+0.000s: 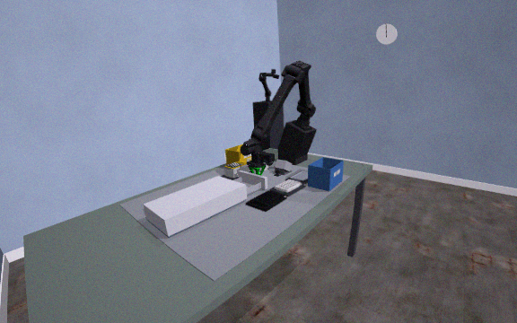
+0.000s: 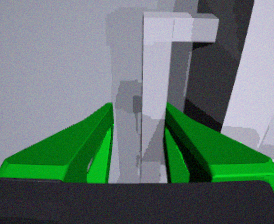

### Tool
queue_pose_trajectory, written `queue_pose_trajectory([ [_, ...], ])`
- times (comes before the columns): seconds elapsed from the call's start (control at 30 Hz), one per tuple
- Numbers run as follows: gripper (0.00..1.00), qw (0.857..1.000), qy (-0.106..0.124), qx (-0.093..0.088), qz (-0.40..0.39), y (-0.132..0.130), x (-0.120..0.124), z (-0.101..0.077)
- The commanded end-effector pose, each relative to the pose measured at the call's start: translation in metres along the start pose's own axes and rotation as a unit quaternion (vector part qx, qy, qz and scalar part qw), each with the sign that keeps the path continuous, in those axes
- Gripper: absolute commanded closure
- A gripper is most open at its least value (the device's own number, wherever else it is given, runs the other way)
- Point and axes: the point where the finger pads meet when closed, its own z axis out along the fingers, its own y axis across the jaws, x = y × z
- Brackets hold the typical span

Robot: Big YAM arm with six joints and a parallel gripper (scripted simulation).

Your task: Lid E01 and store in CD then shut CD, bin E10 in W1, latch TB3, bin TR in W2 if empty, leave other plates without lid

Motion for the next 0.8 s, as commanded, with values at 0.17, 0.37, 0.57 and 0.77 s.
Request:
queue_pose_trajectory([
  [0.17, 0.70, 1.000, -0.002, 0.005, -0.005, 0.004, -0.011, -0.010],
  [0.37, 0.70, 1.000, -0.002, 0.007, -0.006, 0.010, -0.012, -0.010],
  [0.57, 0.70, 1.000, -0.002, 0.005, -0.005, 0.018, -0.011, -0.010],
  [0.77, 0.70, 1.000, -0.002, 0.000, -0.003, 0.025, -0.010, -0.008],
])
